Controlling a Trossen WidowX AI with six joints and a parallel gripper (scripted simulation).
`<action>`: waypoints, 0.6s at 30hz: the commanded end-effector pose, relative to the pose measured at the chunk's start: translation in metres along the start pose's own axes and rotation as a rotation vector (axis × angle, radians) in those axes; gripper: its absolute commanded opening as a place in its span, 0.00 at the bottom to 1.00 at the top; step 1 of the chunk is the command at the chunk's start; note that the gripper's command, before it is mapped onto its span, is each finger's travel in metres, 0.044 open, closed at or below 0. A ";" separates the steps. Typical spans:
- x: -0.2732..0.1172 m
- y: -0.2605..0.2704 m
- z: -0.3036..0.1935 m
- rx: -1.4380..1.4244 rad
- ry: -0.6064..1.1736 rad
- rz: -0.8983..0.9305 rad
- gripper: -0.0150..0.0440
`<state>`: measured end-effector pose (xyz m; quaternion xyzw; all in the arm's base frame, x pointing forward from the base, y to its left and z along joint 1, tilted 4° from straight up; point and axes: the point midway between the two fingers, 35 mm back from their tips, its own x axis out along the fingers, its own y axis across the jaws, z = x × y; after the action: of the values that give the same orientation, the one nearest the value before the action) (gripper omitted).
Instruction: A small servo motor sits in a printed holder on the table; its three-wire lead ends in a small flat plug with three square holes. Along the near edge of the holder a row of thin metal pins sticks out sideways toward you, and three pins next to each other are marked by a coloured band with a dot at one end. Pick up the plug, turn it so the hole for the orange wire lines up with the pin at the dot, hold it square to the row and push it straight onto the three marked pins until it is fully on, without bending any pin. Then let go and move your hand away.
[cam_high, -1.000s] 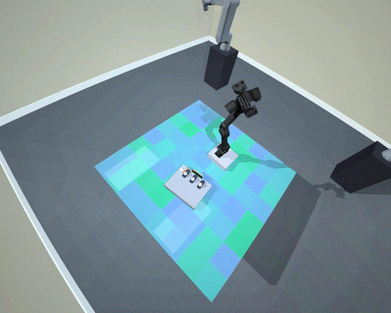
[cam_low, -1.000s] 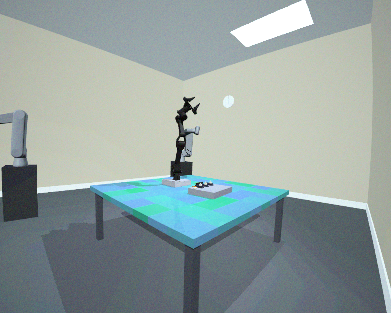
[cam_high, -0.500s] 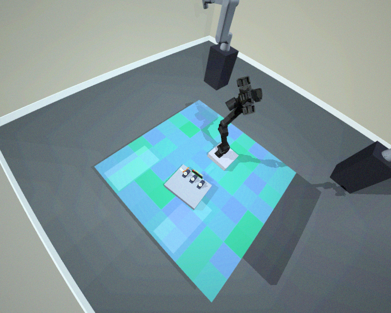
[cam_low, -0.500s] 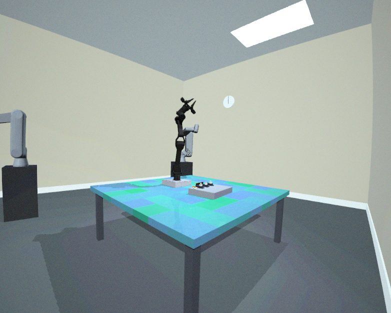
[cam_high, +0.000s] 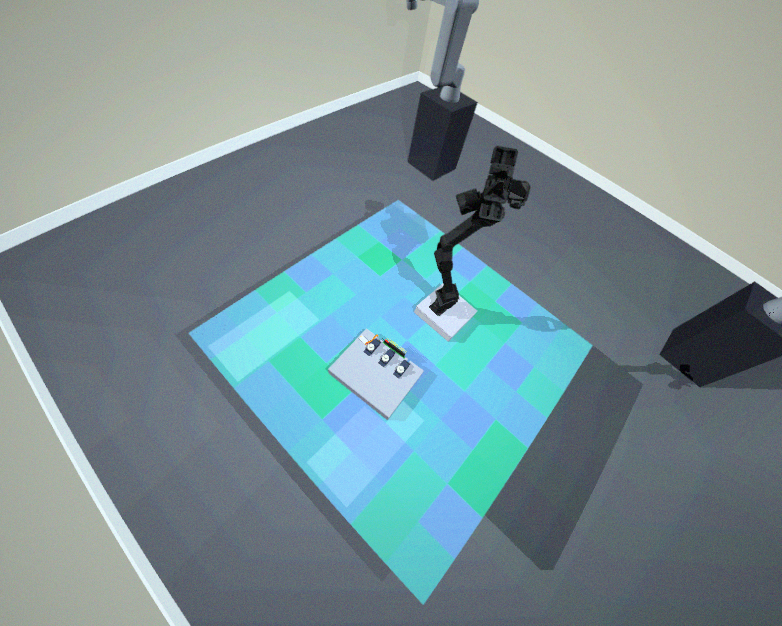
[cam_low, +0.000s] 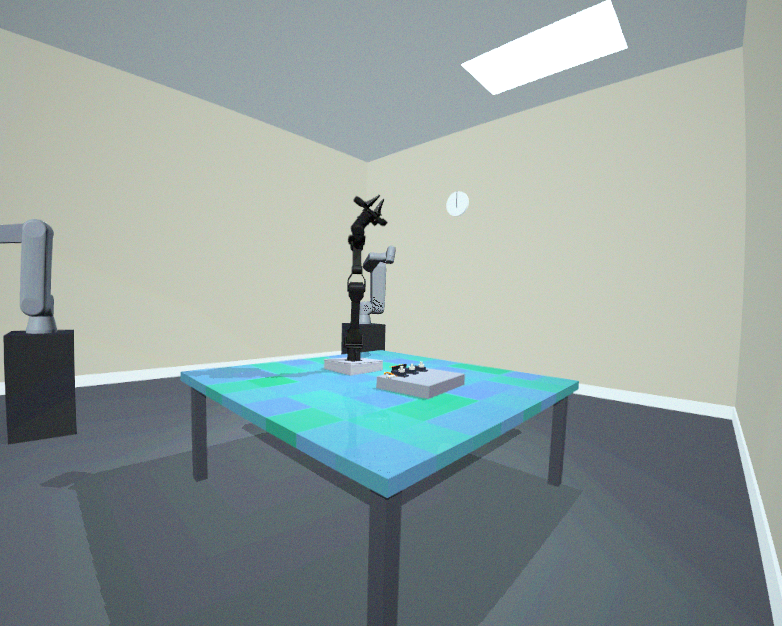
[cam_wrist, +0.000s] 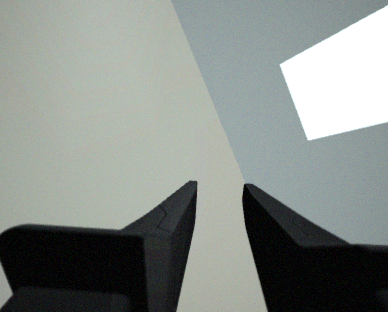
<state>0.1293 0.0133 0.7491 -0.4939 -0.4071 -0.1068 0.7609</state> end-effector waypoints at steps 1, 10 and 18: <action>-0.005 -0.008 0.004 -0.140 0.013 -0.042 0.45; -0.016 -0.020 0.015 -0.403 0.041 -0.113 0.45; -0.025 -0.026 0.029 -0.648 0.069 -0.167 0.45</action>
<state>0.0907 0.0163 0.7532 -0.6447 -0.3765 -0.2754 0.6056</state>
